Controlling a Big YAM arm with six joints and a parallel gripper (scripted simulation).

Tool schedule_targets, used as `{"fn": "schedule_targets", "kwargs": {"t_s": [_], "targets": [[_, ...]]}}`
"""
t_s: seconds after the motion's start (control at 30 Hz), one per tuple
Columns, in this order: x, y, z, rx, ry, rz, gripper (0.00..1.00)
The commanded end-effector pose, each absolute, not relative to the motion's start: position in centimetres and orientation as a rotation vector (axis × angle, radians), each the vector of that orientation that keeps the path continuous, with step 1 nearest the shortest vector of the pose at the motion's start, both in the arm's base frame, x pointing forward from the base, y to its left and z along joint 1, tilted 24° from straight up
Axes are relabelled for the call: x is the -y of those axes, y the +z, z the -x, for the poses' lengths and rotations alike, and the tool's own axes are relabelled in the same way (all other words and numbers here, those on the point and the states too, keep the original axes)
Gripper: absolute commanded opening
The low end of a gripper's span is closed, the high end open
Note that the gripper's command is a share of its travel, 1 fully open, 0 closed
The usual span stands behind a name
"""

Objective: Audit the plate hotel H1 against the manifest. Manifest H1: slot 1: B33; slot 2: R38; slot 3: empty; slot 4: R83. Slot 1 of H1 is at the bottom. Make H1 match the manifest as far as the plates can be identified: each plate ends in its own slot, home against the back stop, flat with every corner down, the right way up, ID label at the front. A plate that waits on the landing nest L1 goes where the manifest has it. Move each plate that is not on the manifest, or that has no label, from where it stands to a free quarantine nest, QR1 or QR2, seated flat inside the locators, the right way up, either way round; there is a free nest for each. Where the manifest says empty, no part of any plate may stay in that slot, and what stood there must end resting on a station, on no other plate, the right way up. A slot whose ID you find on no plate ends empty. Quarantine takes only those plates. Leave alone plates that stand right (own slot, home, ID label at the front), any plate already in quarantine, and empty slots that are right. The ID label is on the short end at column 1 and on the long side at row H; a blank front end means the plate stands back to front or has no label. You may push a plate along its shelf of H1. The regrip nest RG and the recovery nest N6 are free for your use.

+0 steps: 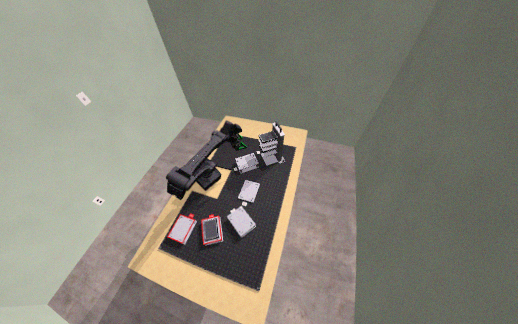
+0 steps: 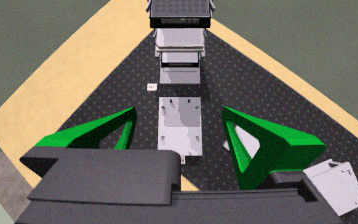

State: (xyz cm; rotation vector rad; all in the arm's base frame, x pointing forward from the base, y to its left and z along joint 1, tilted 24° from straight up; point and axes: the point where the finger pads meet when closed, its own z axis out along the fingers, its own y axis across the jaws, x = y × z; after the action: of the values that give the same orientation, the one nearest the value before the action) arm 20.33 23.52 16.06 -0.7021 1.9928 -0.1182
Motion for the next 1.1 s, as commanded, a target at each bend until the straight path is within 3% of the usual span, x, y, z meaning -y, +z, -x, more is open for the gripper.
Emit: {"fn": "schedule_targets", "kwargs": {"t_s": [0.0,0.33,0.4,1.07], "targets": [[-25.1,19.7,-20.1,-1.979,-0.050,0.653,1.00],[-25.6,22.8,-18.9,-1.982,-0.047,0.653,1.00],[-24.3,19.8,-18.5,-2.001,-0.101,0.696,1.00],[-25.0,21.2,-19.0,-1.992,-0.082,0.671,1.00]]}}
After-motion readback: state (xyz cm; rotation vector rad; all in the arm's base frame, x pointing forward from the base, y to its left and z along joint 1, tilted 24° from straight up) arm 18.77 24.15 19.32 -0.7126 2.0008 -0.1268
